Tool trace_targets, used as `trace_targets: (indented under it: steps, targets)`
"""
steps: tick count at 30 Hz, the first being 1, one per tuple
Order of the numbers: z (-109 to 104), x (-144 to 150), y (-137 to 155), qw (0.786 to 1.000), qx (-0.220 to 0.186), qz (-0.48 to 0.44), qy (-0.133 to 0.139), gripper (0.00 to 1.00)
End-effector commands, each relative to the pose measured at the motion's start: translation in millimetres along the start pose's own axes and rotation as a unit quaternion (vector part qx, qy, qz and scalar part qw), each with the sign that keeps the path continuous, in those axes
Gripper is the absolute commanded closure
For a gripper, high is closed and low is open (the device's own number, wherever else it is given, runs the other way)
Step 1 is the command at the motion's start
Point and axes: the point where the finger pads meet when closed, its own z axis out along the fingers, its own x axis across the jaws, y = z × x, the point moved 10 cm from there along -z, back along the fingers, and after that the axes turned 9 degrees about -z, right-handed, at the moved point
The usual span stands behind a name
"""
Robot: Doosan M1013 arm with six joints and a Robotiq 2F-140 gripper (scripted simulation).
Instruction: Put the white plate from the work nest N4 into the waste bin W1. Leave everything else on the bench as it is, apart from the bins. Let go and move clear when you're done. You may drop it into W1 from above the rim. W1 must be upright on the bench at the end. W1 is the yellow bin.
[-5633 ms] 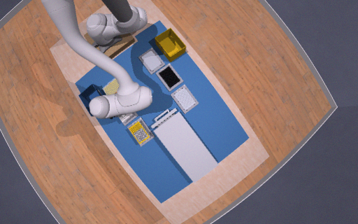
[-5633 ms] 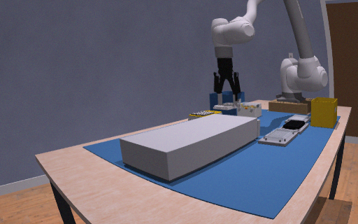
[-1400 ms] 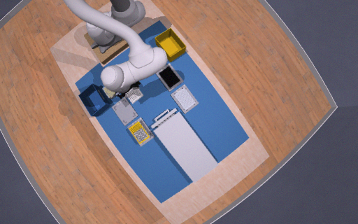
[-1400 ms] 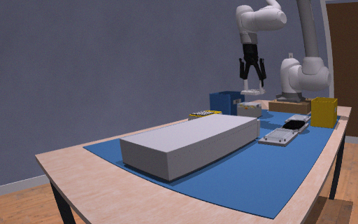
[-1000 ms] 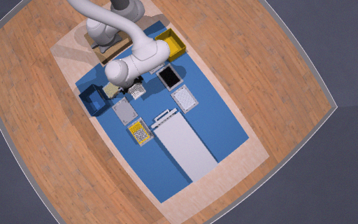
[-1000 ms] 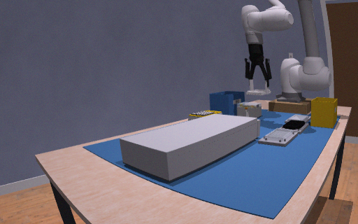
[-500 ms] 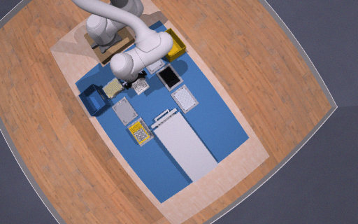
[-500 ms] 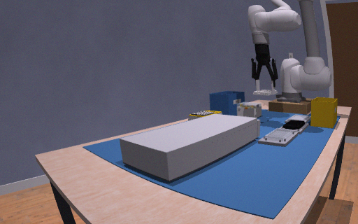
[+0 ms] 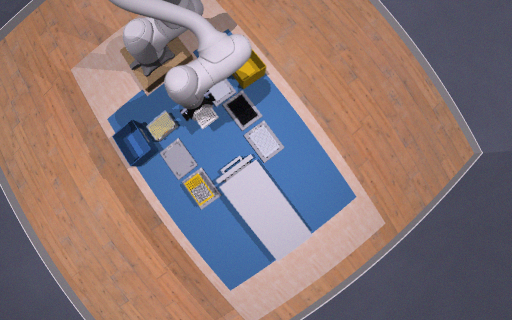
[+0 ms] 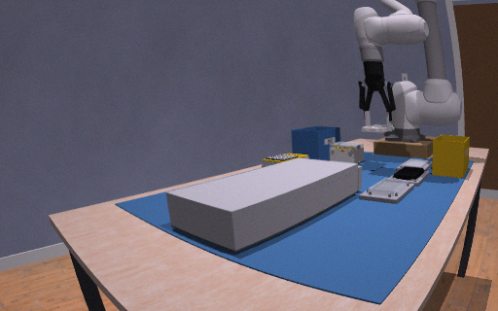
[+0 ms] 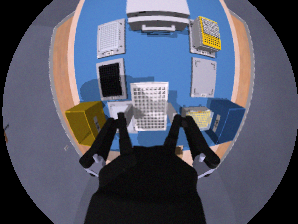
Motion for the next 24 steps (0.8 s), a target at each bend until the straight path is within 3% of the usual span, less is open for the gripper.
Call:
trace_targets:
  steps: [1, 24]
  targets:
    - [0, -11, 2, 1.0, 0.0, 0.0, 0.0, 0.9]
    - [0, -61, 10, 1.0, 0.0, 0.0, 0.0, 0.9]
